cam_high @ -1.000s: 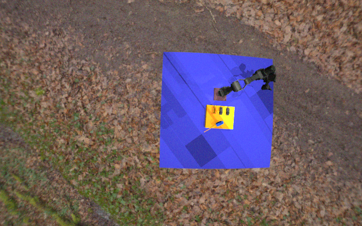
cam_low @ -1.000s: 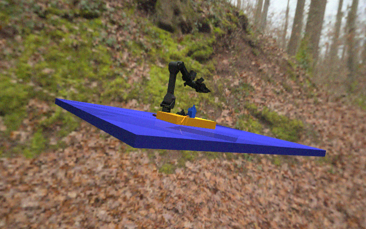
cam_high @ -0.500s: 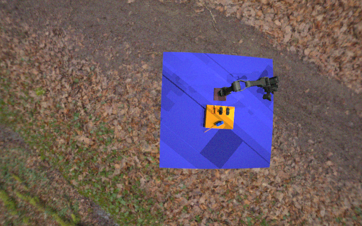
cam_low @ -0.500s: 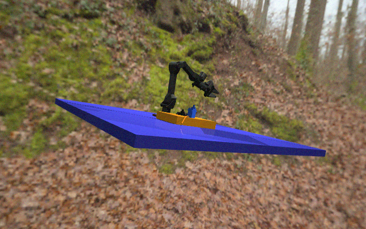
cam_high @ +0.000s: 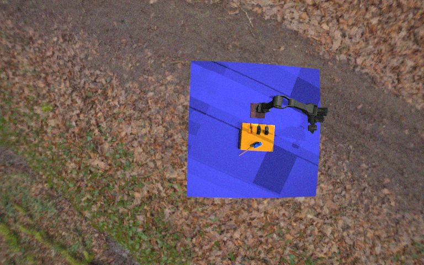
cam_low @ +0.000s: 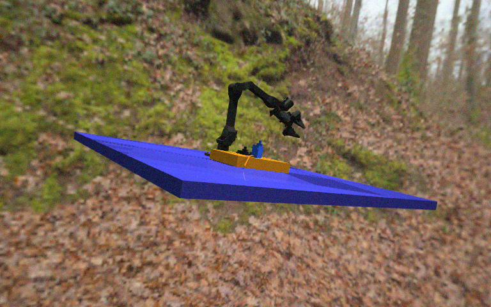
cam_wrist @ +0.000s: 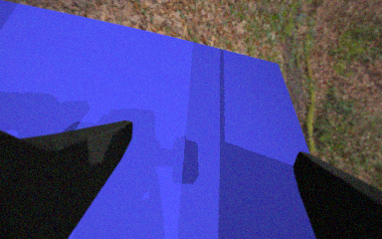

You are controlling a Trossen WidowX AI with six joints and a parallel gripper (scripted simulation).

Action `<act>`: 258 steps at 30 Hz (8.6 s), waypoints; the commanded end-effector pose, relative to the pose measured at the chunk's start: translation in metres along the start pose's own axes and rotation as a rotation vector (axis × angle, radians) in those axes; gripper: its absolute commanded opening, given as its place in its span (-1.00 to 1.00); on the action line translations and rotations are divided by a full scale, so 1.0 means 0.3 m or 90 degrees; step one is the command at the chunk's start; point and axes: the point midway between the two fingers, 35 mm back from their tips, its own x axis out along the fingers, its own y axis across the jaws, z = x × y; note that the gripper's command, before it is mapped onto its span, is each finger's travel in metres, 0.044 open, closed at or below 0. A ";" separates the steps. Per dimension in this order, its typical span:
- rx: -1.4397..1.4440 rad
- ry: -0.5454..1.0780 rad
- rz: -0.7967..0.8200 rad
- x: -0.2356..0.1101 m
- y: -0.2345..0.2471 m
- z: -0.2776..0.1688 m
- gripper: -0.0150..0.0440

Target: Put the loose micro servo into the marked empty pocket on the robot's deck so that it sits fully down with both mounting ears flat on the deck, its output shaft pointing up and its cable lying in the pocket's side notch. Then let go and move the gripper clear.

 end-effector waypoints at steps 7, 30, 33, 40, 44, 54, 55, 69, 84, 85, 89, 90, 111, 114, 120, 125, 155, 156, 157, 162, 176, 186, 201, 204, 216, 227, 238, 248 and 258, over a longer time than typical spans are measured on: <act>-0.124 0.143 0.004 0.147 -0.220 -0.179 1.00; -0.378 0.413 0.268 0.173 -0.707 -0.778 1.00; -0.392 0.423 0.326 0.134 -0.757 -0.868 1.00; -0.422 0.402 0.471 0.003 -0.841 -1.067 1.00; -0.427 0.360 0.546 -0.095 -0.872 -1.169 1.00; -0.427 0.322 0.586 -0.165 -0.884 -1.227 1.00; -0.427 0.322 0.586 -0.165 -0.884 -1.227 1.00; -0.427 0.322 0.586 -0.119 -0.835 -1.284 1.00; -0.427 0.322 0.586 -0.086 -0.800 -1.327 1.00; -0.427 0.322 0.586 -0.086 -0.800 -1.327 0.91; -0.427 0.322 0.586 -0.086 -0.800 -1.327 0.56; -0.427 0.322 0.586 -0.086 -0.800 -1.327 0.47; -0.427 0.322 0.586 -0.140 -0.839 -1.267 -0.49; -0.427 0.322 0.586 -0.151 -0.840 -1.259 -0.49; -0.427 0.322 0.586 -0.156 -0.835 -1.259 -0.49; -0.427 0.322 0.586 -0.159 -0.831 -1.258 -0.49; -0.427 0.325 0.588 -0.322 -0.809 -1.369 -0.49; -0.427 0.325 0.588 -0.322 -0.809 -1.369 -0.49; -0.424 0.326 0.587 -0.322 -0.809 -1.369 -0.49; -0.360 0.356 0.565 -0.322 -0.809 -1.369 -0.49; -0.081 0.474 0.457 -0.322 -0.809 -1.370 -0.49; 0.119 0.546 0.369 -0.322 -0.810 -1.370 -0.49; 0.418 0.634 0.221 -0.322 -0.810 -1.370 -0.49; 0.477 0.648 0.189 -0.322 -0.810 -1.370 -0.49; 0.714 0.696 0.054 -0.322 -0.810 -1.369 -0.49; 0.783 0.707 0.012 -0.322 -0.810 -1.369 -0.49; 0.783 0.708 0.013 -0.406 -0.720 -1.359 -0.49; 0.783 0.711 0.014 -0.511 -0.605 -1.346 -0.49; 0.783 0.712 0.015 -0.568 -0.542 -1.340 -0.49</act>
